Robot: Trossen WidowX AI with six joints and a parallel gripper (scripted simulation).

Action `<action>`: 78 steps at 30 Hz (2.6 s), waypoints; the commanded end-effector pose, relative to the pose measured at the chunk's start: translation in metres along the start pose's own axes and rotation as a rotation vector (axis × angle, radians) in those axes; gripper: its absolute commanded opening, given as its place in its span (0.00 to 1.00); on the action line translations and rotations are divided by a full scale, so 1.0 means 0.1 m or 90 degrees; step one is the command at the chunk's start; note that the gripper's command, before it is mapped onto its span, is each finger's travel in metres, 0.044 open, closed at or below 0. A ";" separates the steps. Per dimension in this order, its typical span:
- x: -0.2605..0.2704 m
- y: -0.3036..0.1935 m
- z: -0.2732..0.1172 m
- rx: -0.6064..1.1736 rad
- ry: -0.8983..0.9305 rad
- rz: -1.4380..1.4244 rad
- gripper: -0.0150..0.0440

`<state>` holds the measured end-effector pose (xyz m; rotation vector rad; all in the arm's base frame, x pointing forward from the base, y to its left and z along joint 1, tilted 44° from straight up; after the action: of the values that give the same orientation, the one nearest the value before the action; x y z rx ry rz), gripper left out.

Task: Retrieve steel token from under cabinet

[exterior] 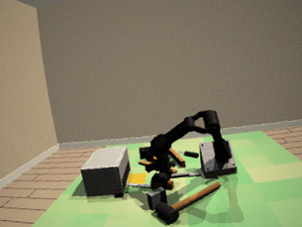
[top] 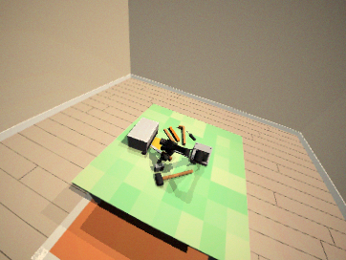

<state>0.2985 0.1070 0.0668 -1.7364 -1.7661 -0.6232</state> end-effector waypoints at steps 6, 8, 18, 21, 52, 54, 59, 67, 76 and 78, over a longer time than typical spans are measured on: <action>-0.02 0.12 0.00 -0.002 0.001 -0.006 0.25; -0.03 0.14 0.00 -0.002 0.001 -0.006 0.25; -0.06 0.25 -0.01 -0.002 0.001 -0.006 0.25; -0.06 0.28 -0.01 -0.002 0.001 -0.006 0.25; -0.14 0.60 -0.01 -0.003 0.001 -0.007 0.25; -0.15 0.62 -0.01 -0.003 0.001 -0.007 0.25; -0.16 0.67 -0.01 -0.003 0.001 -0.007 0.25; -0.18 0.74 -0.01 -0.003 0.001 -0.007 0.25; -0.20 0.83 -0.01 -0.004 0.001 -0.007 0.25; -0.20 0.85 -0.01 -0.004 0.001 -0.007 0.25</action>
<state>0.3782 0.0951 0.0482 -1.7365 -1.7670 -0.6265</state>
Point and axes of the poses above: the point midway between the two fingers, 35 mm back from their tips, its own z axis out along the fingers, its own x axis across the jaws, y = z × x, the point moved 4 cm from there along -z, back along the fingers, and after that the axes turned 14 degrees about -z, right-handed, at the moved point
